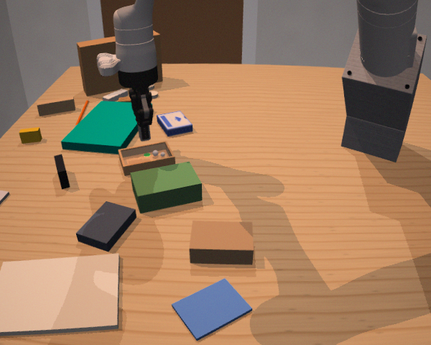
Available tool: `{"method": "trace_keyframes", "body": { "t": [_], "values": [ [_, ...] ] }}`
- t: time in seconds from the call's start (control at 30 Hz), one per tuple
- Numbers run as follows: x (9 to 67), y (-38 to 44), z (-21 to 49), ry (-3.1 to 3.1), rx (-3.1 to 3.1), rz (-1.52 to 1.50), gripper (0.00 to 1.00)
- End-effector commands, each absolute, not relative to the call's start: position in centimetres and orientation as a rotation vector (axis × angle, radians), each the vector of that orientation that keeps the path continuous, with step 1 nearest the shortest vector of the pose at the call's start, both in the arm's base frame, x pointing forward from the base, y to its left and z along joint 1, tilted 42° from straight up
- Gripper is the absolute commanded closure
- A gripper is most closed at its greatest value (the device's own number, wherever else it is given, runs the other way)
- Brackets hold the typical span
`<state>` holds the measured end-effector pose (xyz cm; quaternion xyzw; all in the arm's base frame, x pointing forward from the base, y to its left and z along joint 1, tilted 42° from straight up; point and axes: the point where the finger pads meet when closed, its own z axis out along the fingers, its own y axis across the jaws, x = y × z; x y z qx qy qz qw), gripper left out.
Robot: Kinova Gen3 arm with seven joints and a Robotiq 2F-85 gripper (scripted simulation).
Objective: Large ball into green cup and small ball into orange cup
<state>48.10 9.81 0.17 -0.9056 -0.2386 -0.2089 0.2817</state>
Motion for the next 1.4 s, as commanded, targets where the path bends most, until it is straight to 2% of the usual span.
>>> {"method": "trace_keyframes", "body": {
  "t": [0.0, 1.37],
  "values": [
    [48.0, 8.9, 1.3, -0.620, -2.426, -0.567, 1.00],
    [47.7, 7.8, 2.7, -0.622, -2.426, -0.570, 1.00]
  ]
}}
